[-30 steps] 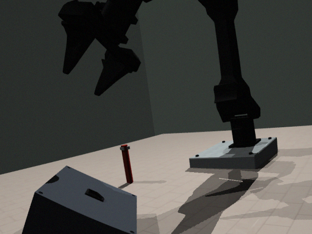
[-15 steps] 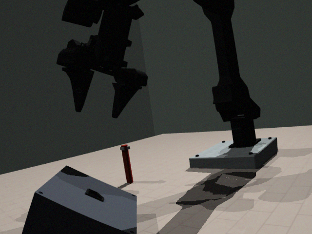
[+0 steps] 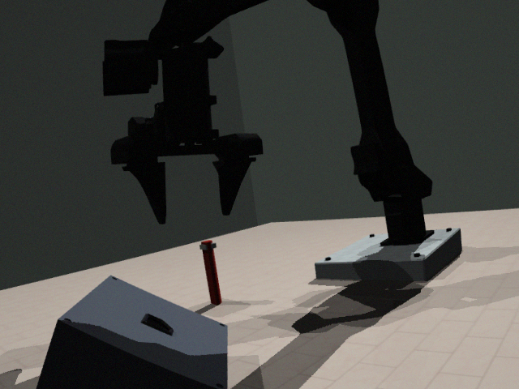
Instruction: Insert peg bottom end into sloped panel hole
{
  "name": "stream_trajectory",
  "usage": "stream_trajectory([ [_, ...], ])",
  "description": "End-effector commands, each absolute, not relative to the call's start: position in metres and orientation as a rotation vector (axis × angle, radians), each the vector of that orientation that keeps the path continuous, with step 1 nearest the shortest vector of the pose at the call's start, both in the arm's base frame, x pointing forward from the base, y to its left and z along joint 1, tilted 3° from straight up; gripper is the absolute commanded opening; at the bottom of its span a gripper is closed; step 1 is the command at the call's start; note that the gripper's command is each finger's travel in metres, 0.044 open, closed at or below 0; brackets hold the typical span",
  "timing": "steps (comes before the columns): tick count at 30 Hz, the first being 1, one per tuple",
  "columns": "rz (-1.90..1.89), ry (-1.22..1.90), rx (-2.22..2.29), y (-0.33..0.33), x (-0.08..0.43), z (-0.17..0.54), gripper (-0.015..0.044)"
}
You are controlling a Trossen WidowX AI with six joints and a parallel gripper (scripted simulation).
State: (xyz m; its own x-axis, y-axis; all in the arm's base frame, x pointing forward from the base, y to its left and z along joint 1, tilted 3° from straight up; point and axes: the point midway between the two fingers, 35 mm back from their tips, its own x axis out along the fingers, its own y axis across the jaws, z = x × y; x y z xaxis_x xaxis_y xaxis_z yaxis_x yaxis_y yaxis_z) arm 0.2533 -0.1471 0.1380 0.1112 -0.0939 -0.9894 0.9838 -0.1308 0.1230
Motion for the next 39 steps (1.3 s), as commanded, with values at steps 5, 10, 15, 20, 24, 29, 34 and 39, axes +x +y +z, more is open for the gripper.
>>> stream_trajectory([
  [5, -1.314, 1.027, 1.349, -0.148, 0.243, 0.128, 0.0440],
  [10, -1.314, 1.027, 1.349, -0.149, 0.243, 0.126, 0.0440],
  [15, -1.314, 1.027, 1.349, -0.150, 0.245, 0.118, 0.0440],
  [20, -1.314, 1.027, 1.349, -0.150, 0.245, 0.110, 0.0440],
  [24, -1.314, 1.027, 1.349, -0.151, 0.246, 0.103, 0.0440],
  [29, -1.314, 1.027, 1.348, -0.151, 0.247, 0.095, 0.0440],
  [34, -1.314, 1.027, 1.348, -0.152, 0.247, 0.087, 0.0440],
  [39, -1.314, 1.027, 1.348, -0.152, 0.247, 0.079, 0.0440],
])
